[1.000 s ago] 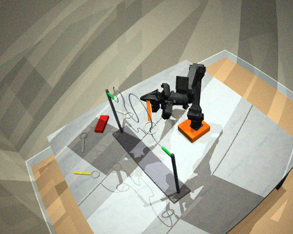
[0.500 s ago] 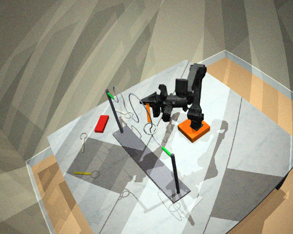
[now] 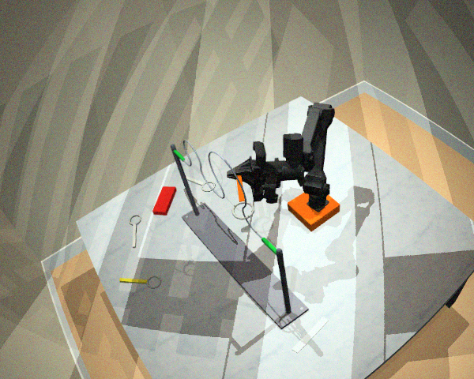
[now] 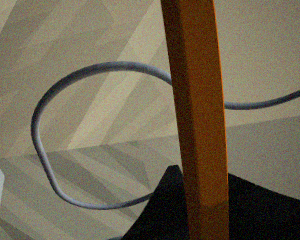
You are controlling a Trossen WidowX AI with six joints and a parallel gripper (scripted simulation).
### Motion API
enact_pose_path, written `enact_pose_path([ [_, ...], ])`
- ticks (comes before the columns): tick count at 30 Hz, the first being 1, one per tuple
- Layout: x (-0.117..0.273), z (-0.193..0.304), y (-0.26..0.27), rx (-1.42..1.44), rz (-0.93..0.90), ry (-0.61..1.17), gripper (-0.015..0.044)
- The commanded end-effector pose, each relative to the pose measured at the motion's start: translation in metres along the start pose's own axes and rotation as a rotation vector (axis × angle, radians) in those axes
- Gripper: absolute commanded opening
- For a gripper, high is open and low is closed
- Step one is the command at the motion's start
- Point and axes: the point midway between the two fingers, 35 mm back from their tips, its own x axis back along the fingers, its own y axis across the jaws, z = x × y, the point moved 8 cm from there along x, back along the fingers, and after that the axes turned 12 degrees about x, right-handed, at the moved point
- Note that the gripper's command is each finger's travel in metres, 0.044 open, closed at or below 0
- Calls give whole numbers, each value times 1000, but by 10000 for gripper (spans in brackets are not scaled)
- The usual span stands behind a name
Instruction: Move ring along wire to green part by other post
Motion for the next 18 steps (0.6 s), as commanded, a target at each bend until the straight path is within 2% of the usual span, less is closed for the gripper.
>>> enact_pose_path([
  [1,2,-3,12,-68,-47,3,-150],
  [18,13,-22,43,-365,-218,9,-150],
])
